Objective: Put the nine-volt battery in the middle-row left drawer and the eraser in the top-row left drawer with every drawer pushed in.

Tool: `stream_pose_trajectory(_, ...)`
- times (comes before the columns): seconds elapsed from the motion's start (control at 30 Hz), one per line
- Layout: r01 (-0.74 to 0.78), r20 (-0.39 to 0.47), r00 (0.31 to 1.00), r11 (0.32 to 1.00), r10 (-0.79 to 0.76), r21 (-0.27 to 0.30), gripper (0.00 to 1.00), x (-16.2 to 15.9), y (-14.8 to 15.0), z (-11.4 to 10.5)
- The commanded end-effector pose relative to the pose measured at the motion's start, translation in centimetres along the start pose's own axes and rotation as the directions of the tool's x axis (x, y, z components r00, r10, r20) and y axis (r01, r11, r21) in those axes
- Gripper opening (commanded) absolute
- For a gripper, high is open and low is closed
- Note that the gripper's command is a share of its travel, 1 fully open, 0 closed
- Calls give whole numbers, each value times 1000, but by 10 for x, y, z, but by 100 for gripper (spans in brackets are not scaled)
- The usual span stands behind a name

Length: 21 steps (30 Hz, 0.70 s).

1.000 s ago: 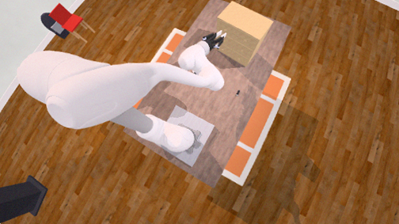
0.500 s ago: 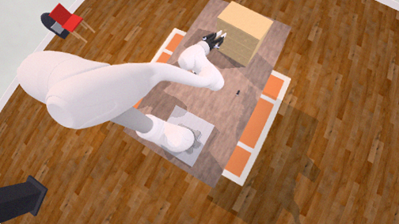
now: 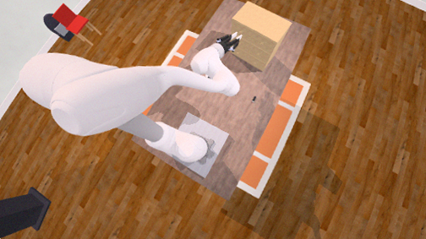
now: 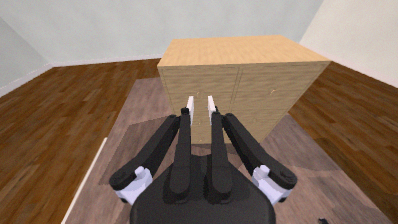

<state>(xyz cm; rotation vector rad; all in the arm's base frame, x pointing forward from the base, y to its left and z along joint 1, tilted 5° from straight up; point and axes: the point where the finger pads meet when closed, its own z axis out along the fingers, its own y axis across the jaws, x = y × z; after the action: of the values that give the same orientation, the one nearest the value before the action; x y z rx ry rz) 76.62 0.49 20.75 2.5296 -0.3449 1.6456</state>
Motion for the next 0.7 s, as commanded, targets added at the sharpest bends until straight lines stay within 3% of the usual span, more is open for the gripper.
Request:
stream_pose_trajectory(0.0, 0, 0, 1000, 1000, 0, 0, 20, 1, 0, 3)
stream_pose_trajectory(0.67, 0, 0, 1000, 1000, 0, 0, 20, 10, 0, 28)
